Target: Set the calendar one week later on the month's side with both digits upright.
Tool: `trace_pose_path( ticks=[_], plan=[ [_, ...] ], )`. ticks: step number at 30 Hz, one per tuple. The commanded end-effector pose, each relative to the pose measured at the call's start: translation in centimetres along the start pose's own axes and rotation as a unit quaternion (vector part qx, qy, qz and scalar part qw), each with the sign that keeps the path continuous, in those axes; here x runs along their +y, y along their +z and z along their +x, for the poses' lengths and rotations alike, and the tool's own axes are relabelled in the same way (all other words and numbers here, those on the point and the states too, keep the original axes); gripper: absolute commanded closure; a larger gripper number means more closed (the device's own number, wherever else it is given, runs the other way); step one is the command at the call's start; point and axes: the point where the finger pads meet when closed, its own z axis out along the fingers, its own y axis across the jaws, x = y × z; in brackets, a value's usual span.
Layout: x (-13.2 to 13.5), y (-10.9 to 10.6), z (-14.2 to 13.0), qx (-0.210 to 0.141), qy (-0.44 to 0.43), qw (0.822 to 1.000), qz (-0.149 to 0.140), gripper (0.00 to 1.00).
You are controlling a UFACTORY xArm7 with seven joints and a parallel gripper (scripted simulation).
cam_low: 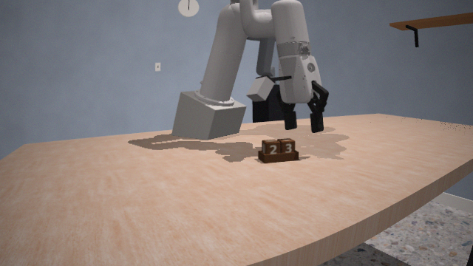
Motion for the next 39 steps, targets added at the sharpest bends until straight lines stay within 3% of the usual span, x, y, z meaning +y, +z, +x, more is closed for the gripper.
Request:
trace_pose_path(
  ticks=[1,5,13,21,29,35,39],
  plan=[
    [0.0,-0.4,-0.3,0.037,-0.07,0.996,-0.033,0.0],
    [0.4,-0.3,-0.8,0.036,-0.119,0.992,-0.035,0.0],
    [1.1,-0.3,-1.9,0.036,-0.125,0.991,-0.035,0.0],
    [1.4,-0.3,-2.5,0.031,-0.247,0.968,-0.039,0.0],
    [2.2,-0.2,-3.7,0.031,-0.253,0.966,-0.04,0.0],
    [2.4,-0.2,-4.0,0.026,-0.356,0.933,-0.043,0.0],
    [3.2,-0.2,-5.3,0.025,-0.371,0.927,-0.043,0.0]
  ],
)
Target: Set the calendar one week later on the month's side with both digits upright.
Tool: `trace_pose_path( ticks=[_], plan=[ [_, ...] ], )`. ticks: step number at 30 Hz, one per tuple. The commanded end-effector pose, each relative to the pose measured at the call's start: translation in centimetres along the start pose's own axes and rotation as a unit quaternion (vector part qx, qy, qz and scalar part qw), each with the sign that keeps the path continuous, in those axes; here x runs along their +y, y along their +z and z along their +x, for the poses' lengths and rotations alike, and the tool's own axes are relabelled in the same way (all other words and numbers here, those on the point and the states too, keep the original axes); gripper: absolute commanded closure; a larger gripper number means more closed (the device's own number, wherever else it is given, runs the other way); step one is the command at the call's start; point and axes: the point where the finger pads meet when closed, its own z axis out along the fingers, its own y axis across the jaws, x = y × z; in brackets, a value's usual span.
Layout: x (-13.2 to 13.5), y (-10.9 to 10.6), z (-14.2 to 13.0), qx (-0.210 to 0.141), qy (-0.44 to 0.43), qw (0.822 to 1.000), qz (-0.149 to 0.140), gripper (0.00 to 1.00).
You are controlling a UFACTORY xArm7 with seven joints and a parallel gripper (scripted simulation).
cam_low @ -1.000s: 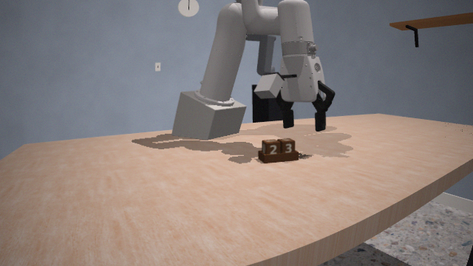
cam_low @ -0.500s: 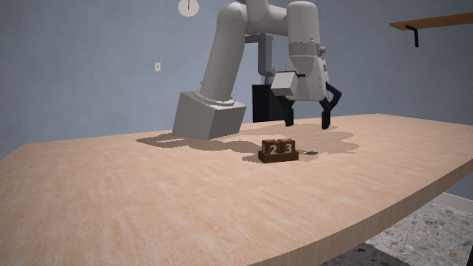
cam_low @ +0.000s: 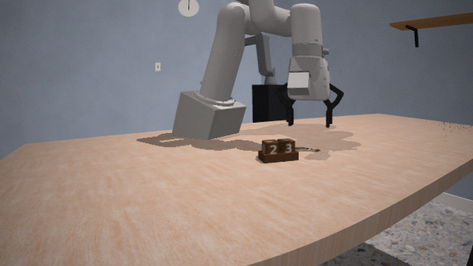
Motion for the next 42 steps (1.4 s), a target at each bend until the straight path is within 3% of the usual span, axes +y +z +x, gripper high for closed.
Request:
trace_pose_path(
  ticks=[1,6,14,23,32,42],
  plan=[
    [-0.3,0.0,-1.4,-0.001,-0.034,0.999,0.002,0.0],
    [-0.3,0.0,-1.7,-0.001,-0.04,0.999,0.002,0.0],
    [-0.4,-0.1,-2.5,-0.001,-0.164,0.986,0.002,0.0],
    [-0.6,0.1,-3.8,-0.001,-0.164,0.986,0.002,0.0],
    [-0.6,2.8,-3.8,-0.001,-0.164,0.987,0.002,0.0],
    [-0.6,3.4,-3.8,-0.001,-0.164,0.986,0.002,0.0]
  ],
)
